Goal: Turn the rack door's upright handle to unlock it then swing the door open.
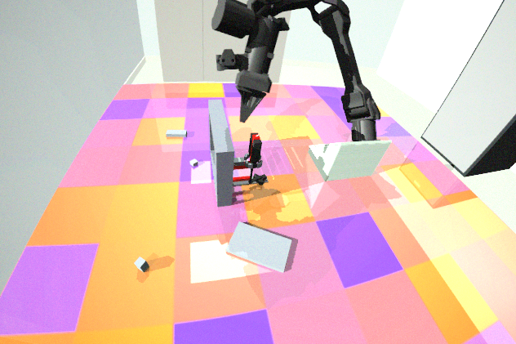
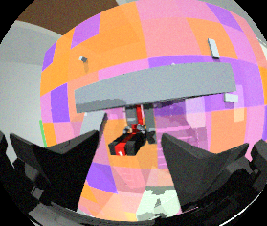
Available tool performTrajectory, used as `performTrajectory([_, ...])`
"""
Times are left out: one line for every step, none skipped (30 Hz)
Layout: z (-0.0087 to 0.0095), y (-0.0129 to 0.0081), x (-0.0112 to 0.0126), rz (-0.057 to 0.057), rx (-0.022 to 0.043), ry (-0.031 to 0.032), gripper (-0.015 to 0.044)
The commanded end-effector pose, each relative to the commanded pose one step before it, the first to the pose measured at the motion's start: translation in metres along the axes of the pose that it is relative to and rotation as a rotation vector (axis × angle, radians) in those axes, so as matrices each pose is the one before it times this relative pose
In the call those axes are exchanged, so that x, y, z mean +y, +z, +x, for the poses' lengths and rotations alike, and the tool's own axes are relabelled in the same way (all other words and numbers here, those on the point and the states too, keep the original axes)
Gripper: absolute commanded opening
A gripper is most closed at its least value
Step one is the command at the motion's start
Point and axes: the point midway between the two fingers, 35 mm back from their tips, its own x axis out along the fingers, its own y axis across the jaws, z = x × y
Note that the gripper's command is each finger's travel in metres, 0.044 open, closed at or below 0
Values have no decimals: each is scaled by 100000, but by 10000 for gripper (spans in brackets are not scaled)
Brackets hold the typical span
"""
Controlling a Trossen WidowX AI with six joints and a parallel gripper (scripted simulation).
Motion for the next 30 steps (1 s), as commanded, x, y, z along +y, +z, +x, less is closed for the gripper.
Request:
performTrajectory([387, -773, 765, -4852, 5410, -6999, 297])
performTrajectory([78, -180, 197, -1387, 1262, -1629, 297])
performTrajectory([72, -174, 196, -1401, 1229, -1647, 297])
performTrajectory([65, -169, 196, -1414, 1195, -1665, 297])
performTrajectory([58, -164, 195, -1427, 1162, -1683, 297])
performTrajectory([53, -152, 188, -1357, 1118, -1704, 297])
performTrajectory([47, -143, 183, -1316, 1077, -1724, 297])
performTrajectory([44, -128, 171, -1194, 1025, -1744, 297])
performTrajectory([37, -123, 170, -1205, 991, -1761, 297])
performTrajectory([31, -118, 169, -1216, 955, -1777, 297])
performTrajectory([24, -114, 169, -1227, 920, -1792, 297])
performTrajectory([17, -109, 168, -1236, 885, -1807, 297])
performTrajectory([11, -104, 167, -1246, 850, -1821, 297])
performTrajectory([4, -99, 166, -1254, 815, -1835, 297])
performTrajectory([-2, -78, 136, -1040, 645, -1522, 297])
performTrajectory([-4, -45, 81, -626, 376, -918, 297])
performTrajectory([-2, -15, 27, -209, 123, -307, 297])
performTrajectory([0, 0, 0, 0, 0, 0, 297])
performTrajectory([0, 0, 0, 0, 0, 0, 297])
performTrajectory([27, 3, 1, 0, -1, 1, 297])
performTrajectory([81, 10, 4, 0, -3, 3, 297])
performTrajectory([136, 16, 6, 0, -4, 5, 297])
performTrajectory([164, 18, 6, 1, -5, 6, 297])
performTrajectory([164, 17, 6, 1, -5, 5, 297])
performTrajectory([164, 16, 6, 1, -5, 5, 297])
performTrajectory([164, 15, 5, 1, -5, 4, 297])
performTrajectory([164, 15, 5, 1, -5, 3, 297])
performTrajectory([164, 14, 4, 1, -5, 3, 297])
performTrajectory([164, 13, 4, 1, -5, 2, 297])
performTrajectory([164, 12, 3, 1, -4, 2, 297])
